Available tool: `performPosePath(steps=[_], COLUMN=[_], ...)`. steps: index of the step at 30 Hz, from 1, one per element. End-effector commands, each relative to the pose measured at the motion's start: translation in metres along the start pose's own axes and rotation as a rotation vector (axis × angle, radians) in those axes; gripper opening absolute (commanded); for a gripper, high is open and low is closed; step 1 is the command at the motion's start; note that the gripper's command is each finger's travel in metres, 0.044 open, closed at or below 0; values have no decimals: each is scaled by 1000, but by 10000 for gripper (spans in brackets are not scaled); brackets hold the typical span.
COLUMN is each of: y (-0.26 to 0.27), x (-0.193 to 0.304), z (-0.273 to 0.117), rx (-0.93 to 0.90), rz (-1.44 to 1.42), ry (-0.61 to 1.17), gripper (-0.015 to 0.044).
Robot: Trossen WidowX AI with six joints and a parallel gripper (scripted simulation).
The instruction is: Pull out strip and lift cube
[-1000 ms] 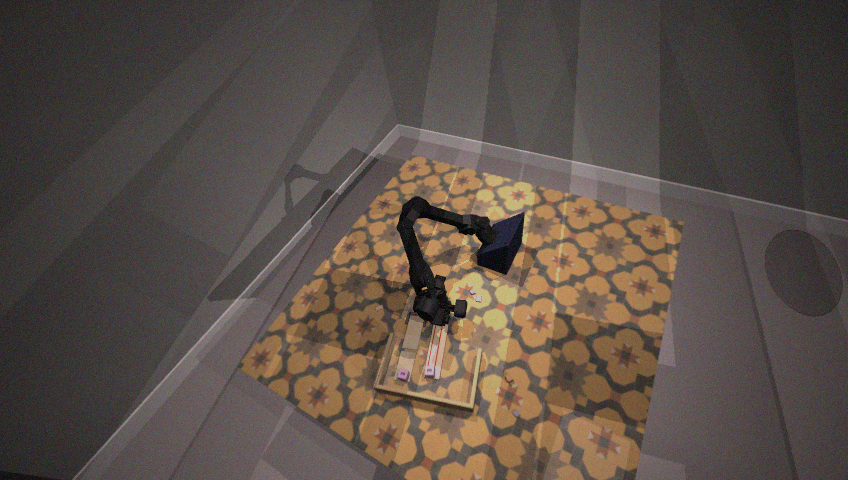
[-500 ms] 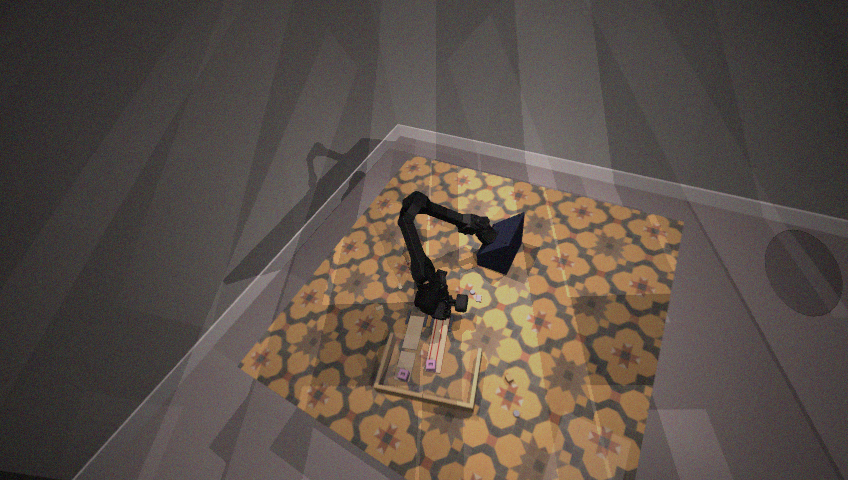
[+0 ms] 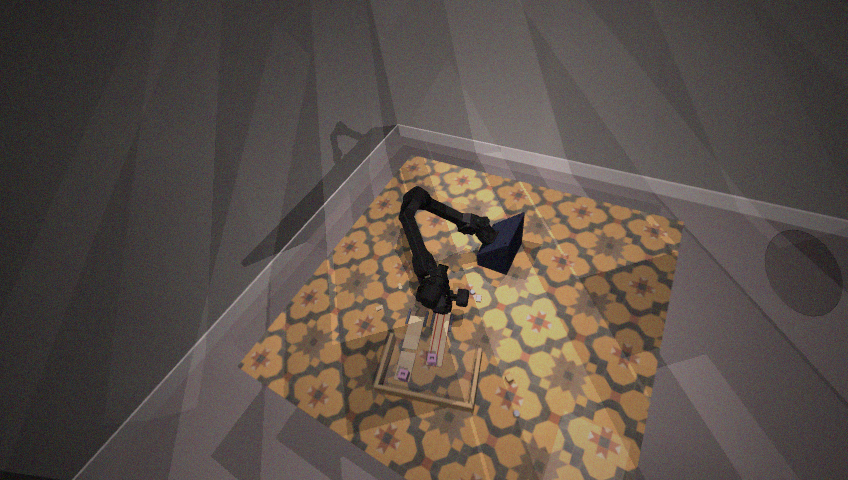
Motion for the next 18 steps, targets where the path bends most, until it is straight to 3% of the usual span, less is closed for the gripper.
performPosePath(steps=[1, 18], y=[-1, -6], x=[11, 36], z=[6, 6], rx=[6, 7], rz=[-10, -11], ry=[29, 30], gripper=[0, 0])
Point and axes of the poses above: the point midway between the two fingers, 35 mm back from their tips, its own z axis out along the fingers, its own y axis across the jaws, x = y × z, the point moved 9 cm from there along -z, back along the fingers, and after that the axes turned 12 degrees about z, right-handed, at the moved point
